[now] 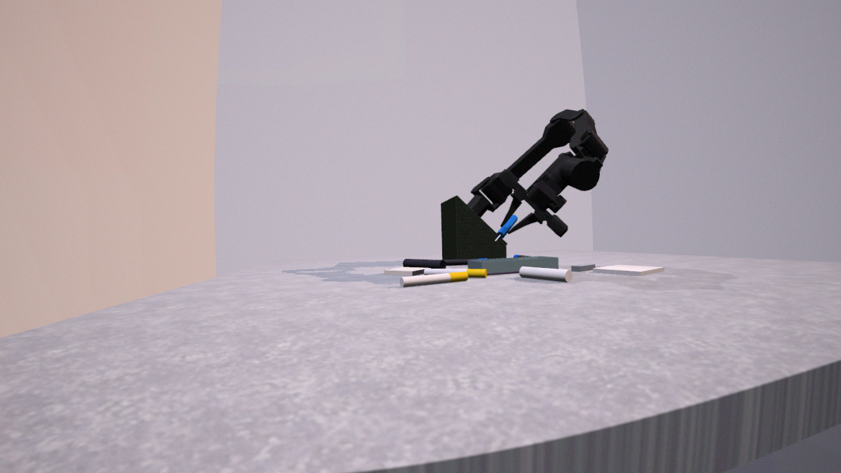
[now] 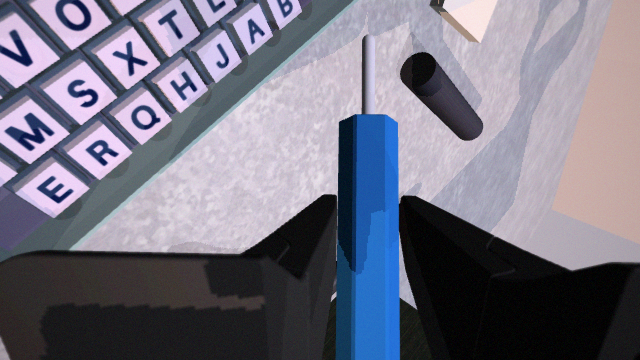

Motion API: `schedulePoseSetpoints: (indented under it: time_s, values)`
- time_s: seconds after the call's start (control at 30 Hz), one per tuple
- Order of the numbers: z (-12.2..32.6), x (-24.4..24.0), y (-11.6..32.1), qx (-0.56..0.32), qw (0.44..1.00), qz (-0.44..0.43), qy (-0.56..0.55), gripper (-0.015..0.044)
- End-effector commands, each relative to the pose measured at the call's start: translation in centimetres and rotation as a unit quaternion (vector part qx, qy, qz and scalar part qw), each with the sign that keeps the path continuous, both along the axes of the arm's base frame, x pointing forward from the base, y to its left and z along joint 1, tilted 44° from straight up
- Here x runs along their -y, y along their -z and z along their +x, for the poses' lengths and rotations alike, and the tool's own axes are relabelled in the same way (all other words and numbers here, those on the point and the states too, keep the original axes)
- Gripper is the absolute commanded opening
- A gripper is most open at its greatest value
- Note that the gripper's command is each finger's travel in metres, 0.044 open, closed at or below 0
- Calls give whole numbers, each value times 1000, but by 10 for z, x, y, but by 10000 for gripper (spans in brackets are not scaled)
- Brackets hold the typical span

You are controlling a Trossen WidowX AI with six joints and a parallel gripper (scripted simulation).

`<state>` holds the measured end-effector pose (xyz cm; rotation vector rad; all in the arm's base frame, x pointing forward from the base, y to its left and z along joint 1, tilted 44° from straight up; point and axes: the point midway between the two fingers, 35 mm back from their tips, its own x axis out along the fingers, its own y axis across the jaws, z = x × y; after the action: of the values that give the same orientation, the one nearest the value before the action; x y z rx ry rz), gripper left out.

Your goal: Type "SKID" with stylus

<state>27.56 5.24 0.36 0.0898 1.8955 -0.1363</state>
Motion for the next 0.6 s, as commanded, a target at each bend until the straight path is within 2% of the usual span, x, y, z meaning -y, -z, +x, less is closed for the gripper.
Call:
schedulePoseSetpoints:
  time_s: [0.0,0.27,0.57]
  values:
    - [5,-1,-5,0,997,12,-80,0]
    - [13,-3,-15,-5,973,37,-229,0]
    - [22,-7,-26,-19,919,64,-389,0]
